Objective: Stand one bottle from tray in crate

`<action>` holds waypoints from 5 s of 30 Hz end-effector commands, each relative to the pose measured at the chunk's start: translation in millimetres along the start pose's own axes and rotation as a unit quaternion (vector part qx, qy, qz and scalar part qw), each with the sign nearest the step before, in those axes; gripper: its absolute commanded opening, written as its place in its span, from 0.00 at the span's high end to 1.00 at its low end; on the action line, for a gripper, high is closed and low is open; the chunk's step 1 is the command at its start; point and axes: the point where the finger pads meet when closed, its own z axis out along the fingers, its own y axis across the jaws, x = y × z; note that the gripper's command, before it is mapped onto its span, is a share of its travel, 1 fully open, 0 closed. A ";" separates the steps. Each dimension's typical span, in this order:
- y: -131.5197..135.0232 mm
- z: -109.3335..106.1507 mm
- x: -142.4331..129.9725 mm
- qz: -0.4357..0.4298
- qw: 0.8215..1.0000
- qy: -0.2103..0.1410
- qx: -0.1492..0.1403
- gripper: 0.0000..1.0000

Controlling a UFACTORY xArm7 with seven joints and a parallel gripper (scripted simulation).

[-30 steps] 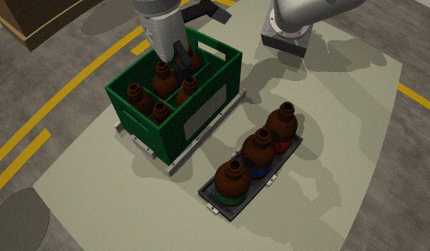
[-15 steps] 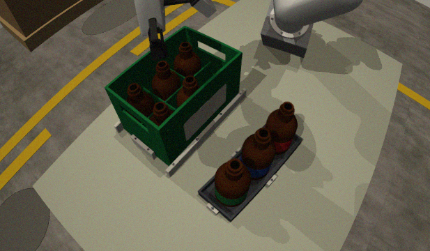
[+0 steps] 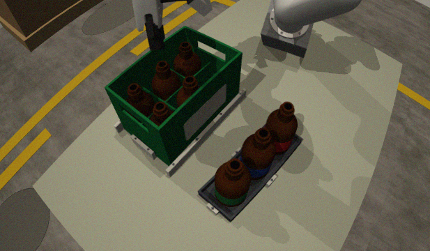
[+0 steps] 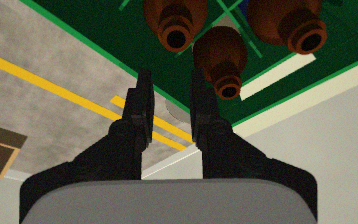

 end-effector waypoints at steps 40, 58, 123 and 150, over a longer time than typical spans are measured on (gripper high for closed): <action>112.5 -4.0 77.6 0.034 0.999 0.001 -0.008 1.00; 211.6 -0.2 191.0 0.043 0.999 -0.002 -0.001 0.35; 214.7 36.0 193.9 0.043 0.999 -0.002 -0.001 0.35; 214.7 46.5 193.8 0.043 0.999 -0.002 -0.001 0.35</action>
